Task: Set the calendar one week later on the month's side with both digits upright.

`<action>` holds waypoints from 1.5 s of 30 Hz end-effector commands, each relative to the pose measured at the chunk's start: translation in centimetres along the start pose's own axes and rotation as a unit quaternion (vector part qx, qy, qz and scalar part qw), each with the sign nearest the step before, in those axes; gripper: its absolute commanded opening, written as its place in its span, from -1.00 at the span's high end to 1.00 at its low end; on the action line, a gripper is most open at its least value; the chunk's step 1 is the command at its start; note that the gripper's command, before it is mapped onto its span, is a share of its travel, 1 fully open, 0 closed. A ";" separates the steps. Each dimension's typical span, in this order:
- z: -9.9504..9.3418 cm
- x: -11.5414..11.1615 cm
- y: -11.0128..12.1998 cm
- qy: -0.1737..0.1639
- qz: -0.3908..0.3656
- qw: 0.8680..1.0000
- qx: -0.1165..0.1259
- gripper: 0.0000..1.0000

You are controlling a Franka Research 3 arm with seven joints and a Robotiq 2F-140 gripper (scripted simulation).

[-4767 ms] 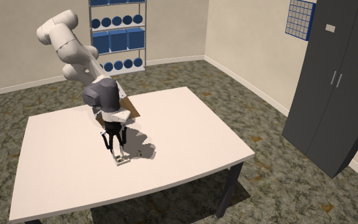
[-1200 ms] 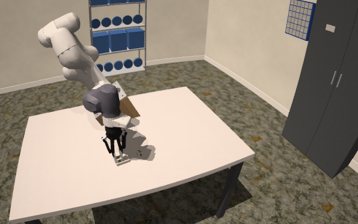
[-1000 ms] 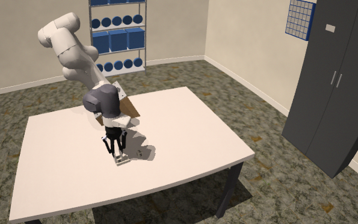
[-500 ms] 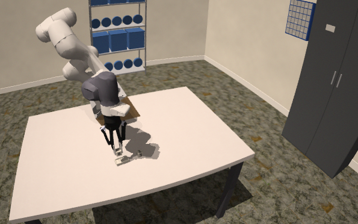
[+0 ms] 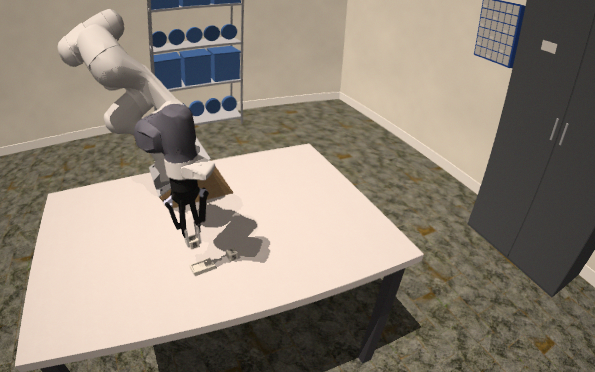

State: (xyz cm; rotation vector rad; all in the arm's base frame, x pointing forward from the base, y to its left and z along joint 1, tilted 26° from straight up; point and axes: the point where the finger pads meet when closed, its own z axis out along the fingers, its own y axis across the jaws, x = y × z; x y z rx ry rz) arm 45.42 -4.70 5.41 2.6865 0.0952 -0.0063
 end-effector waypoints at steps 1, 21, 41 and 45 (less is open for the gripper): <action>-0.1 -0.3 0.0 -0.005 -0.011 1.000 -0.002 0.68; 0.2 -0.1 2.1 -0.005 -0.199 0.980 0.000 0.68; 0.3 0.0 3.7 -0.005 -0.336 0.942 0.000 0.68; 0.4 0.0 4.0 -0.005 -0.359 0.933 0.000 0.68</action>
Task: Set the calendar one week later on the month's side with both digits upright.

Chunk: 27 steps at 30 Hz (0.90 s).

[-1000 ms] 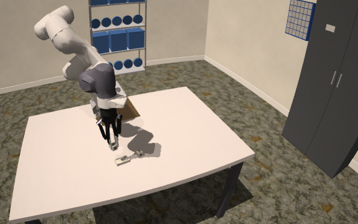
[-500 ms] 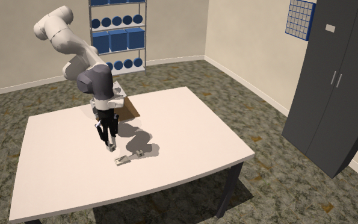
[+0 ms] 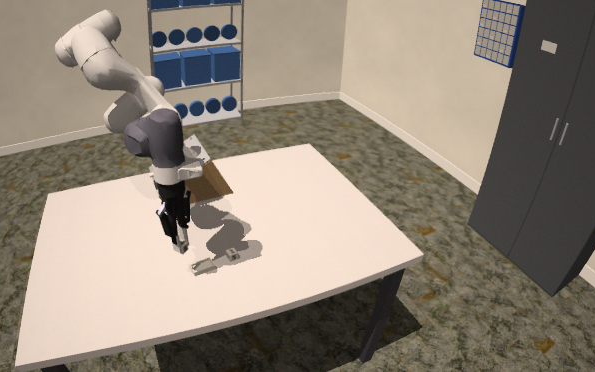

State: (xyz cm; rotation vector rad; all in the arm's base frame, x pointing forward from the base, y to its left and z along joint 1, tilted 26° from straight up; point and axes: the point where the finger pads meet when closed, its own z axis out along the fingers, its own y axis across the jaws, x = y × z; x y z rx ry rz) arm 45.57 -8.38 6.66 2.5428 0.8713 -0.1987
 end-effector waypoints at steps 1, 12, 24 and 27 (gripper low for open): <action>-0.1 0.0 0.2 0.002 -0.072 0.997 0.007 0.68; 0.0 -0.6 1.1 0.003 -0.167 0.986 0.006 0.68; 0.1 -1.1 1.9 0.003 -0.252 0.968 0.006 0.68; 0.2 -1.2 2.1 0.003 -0.274 0.962 0.006 0.68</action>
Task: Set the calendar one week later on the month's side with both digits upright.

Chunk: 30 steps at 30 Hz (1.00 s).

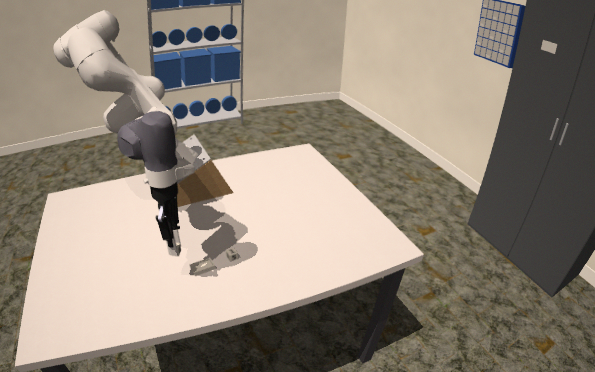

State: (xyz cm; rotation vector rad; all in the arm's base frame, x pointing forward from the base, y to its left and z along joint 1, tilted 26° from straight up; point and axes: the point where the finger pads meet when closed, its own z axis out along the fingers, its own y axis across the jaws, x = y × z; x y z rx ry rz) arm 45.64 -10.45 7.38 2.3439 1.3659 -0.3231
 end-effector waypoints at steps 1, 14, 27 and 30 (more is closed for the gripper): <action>-0.1 -0.2 0.4 0.006 -0.087 0.996 0.005 0.68; 0.0 -1.1 1.0 0.007 -0.182 0.983 0.004 0.68; 0.2 -2.0 1.5 0.007 -0.272 0.962 0.003 0.68; 0.2 -2.3 1.6 0.007 -0.295 0.956 0.003 0.68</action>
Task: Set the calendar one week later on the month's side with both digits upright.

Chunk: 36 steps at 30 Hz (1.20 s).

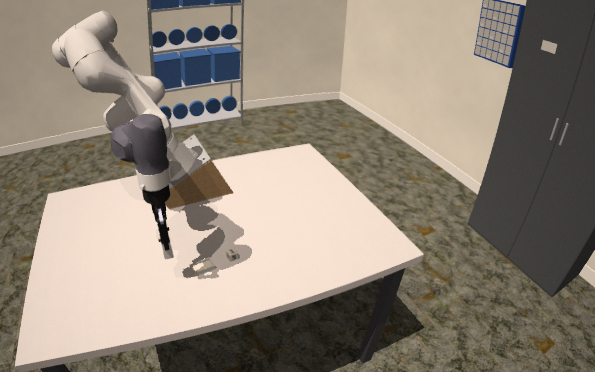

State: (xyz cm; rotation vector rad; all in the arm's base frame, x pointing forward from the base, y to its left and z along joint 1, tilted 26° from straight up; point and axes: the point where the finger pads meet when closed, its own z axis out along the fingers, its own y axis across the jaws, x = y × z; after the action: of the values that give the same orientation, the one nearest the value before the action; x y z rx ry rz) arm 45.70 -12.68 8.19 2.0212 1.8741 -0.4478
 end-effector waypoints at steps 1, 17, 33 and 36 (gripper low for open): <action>-0.1 -0.4 0.3 0.008 -0.082 0.997 0.001 0.68; 0.0 -0.4 0.3 0.008 -0.083 0.997 0.001 0.68; 4.9 -0.4 0.3 0.008 -0.083 0.997 0.002 0.68; 6.4 -0.4 0.3 0.008 -0.083 0.997 0.002 0.68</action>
State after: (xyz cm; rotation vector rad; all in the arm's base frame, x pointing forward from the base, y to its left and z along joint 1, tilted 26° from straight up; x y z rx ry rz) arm 45.29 -15.56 3.77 1.8811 2.0755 -0.5102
